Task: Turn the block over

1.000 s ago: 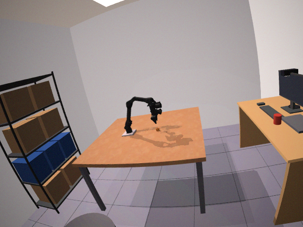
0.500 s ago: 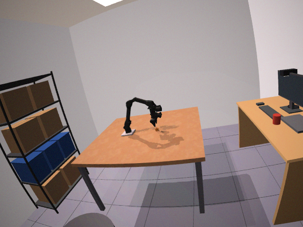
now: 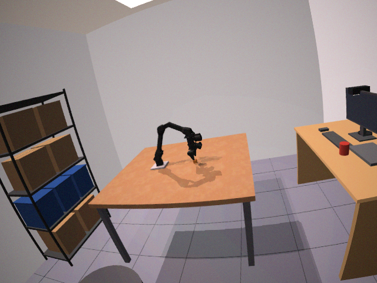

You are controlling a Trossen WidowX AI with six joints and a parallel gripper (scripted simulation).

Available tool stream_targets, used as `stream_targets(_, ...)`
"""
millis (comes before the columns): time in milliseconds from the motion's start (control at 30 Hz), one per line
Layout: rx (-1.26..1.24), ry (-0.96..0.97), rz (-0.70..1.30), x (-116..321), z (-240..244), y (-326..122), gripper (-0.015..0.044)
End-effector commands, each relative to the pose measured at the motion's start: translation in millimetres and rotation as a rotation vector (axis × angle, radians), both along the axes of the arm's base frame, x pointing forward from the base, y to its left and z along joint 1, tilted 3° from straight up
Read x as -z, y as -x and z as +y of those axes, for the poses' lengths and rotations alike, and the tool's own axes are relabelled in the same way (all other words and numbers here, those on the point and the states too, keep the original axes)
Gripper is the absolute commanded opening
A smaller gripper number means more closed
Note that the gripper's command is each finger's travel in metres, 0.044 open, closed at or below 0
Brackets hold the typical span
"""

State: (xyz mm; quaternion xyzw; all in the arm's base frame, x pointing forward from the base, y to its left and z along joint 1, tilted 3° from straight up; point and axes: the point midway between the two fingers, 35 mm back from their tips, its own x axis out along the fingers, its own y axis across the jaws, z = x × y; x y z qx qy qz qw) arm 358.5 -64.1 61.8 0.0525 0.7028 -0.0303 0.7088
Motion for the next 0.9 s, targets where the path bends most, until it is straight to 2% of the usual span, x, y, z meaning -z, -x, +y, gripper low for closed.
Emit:
stream_targets(0,0.005,0.002,0.013,10.1,0.1,1.6,0.044)
stream_targets(500,0.005,0.002,0.013,32.1,0.8,2.2,0.044)
stream_targets(867,0.005,0.002,0.013,32.1,0.8,2.2,0.0151)
